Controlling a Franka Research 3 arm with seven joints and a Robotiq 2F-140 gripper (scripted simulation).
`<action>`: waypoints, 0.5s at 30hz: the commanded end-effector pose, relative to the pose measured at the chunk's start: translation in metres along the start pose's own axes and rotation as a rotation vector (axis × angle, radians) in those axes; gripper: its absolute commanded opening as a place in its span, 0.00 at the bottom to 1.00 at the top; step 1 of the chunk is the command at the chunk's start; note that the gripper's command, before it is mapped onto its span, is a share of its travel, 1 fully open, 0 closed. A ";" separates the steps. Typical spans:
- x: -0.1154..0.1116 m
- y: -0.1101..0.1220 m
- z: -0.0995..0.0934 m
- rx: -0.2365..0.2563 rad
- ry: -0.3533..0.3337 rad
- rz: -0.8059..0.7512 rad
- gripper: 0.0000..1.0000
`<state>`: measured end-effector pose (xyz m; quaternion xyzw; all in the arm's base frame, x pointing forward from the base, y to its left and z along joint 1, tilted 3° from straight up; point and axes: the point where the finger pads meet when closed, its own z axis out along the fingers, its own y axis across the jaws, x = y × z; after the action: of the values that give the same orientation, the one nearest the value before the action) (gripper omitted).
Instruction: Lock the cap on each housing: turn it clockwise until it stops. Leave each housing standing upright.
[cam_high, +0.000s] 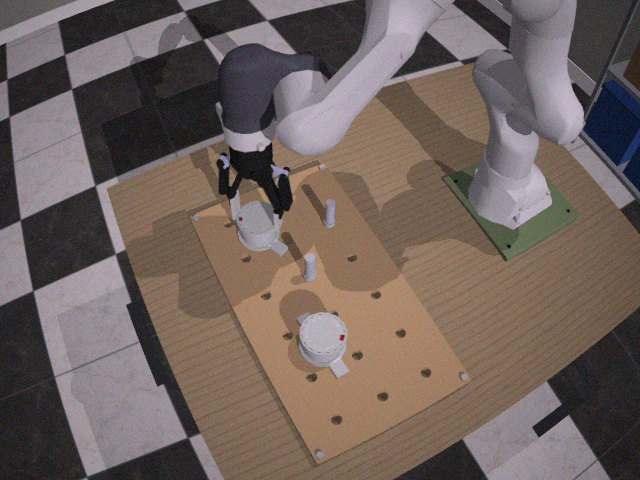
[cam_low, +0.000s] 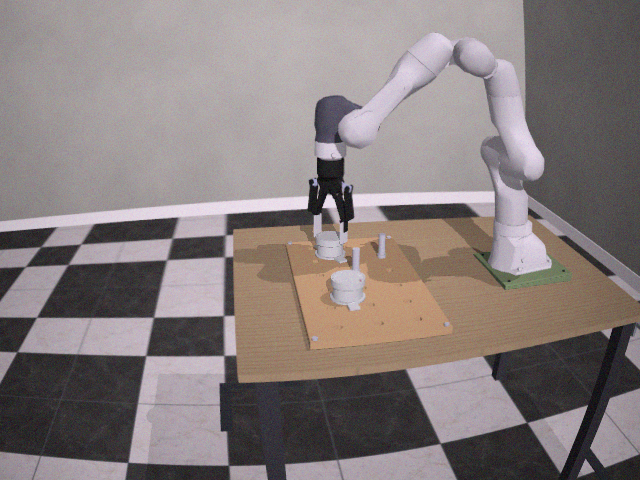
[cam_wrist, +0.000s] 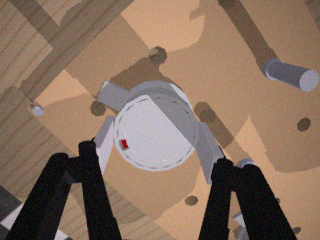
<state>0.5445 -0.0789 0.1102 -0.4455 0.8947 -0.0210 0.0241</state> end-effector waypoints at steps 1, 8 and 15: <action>0.003 0.002 0.002 -0.004 0.006 0.003 0.10; 0.003 0.004 0.002 -0.004 0.006 0.003 0.10; 0.003 0.007 0.002 -0.004 0.006 0.003 0.10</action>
<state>0.5411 -0.0780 0.1099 -0.4455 0.8947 -0.0210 0.0238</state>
